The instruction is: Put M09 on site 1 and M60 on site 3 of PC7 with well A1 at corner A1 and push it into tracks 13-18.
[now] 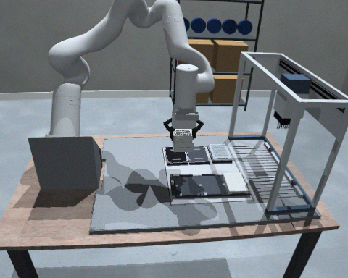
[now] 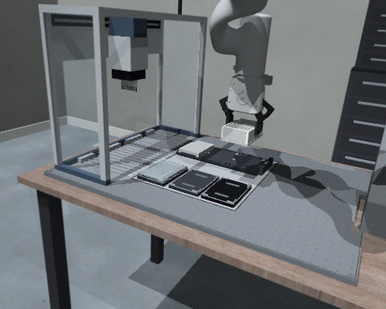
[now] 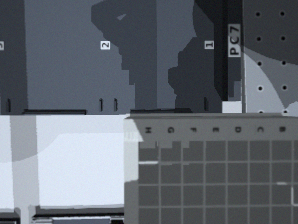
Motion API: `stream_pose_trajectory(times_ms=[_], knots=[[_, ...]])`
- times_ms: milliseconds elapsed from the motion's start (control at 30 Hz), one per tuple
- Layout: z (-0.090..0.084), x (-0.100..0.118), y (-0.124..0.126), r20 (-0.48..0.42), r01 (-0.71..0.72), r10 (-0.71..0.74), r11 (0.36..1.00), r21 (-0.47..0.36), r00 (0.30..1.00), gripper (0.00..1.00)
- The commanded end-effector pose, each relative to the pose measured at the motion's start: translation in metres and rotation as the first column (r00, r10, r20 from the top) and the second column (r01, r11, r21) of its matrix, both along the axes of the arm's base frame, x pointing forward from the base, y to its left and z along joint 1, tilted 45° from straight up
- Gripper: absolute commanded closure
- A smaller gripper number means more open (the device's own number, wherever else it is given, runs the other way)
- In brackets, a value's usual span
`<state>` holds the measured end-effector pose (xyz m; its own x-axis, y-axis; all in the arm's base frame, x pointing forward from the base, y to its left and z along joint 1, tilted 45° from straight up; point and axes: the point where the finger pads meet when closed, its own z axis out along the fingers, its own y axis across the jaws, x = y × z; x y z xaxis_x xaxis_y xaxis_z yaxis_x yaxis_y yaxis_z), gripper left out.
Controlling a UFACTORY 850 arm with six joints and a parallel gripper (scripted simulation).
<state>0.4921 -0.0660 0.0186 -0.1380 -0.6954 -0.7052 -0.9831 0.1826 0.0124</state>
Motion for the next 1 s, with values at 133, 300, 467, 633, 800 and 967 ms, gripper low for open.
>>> stream_pose_trajectory(times_ms=[133, 300, 467, 633, 800, 967], knots=[[-0.022, 0.001, -0.024, 0.001, 0.0, 0.0, 1.0, 0.0, 1.0, 1.0], [-0.04, 0.001, -0.041, 0.001, 0.0, 0.0, 1.0, 0.0, 1.0, 1.0], [-0.058, 0.001, -0.059, 0.001, 0.0, 0.0, 1.0, 0.0, 1.0, 1.0], [-0.068, 0.0, -0.07, 0.001, 0.0, 0.0, 1.0, 0.0, 1.0, 1.0], [-0.086, 0.0, -0.088, 0.001, 0.0, 0.0, 1.0, 0.0, 1.0, 1.0], [-0.09, 0.0, -0.092, 0.001, 0.0, 0.0, 1.0, 0.0, 1.0, 1.0]])
